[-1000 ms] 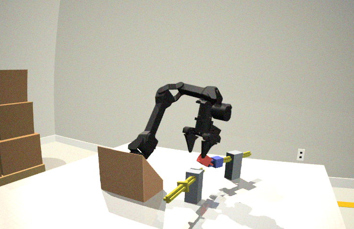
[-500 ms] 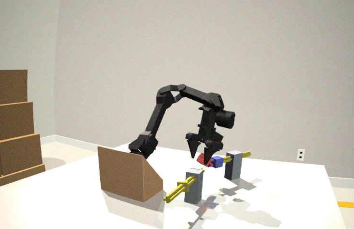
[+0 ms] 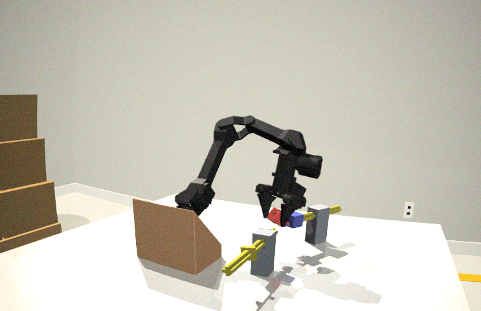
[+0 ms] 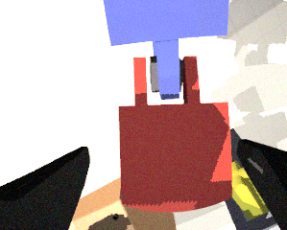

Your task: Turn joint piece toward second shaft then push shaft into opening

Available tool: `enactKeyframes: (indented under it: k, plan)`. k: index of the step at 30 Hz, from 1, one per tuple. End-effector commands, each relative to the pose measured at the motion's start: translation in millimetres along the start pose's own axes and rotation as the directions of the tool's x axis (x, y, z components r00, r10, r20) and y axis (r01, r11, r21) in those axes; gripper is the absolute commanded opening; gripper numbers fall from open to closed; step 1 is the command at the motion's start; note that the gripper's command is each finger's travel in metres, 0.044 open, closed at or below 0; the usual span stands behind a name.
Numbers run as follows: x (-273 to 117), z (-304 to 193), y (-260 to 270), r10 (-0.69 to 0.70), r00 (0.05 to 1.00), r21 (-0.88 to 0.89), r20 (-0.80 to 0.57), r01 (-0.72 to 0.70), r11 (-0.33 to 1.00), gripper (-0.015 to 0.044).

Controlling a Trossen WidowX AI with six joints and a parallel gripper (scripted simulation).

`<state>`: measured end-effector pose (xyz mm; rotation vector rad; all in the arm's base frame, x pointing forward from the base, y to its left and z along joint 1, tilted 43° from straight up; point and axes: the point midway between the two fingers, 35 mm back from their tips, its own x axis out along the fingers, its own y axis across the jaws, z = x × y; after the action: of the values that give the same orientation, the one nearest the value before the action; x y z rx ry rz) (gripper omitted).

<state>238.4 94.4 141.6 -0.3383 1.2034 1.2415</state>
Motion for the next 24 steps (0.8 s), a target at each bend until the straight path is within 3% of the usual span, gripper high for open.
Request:
enactKeyframes:
  k: [1, 9, 19, 24]
  plan:
    - [7.2, 0.2, 0.3, 0.002, 1.0, 0.003, 0.003, -0.002, 1.0, 0.044]
    - [17.8, 0.1, 0.7, 0.002, 1.0, 0.003, 0.003, -0.002, 1.0, 0.044]
    - [17.8, 0.1, 0.7, 0.002, 1.0, 0.003, 0.003, -0.002, 1.0, 0.0182]
    - [17.8, 0.1, 0.7, 0.002, 1.0, 0.003, 0.003, -0.002, 1.0, 0.0182]
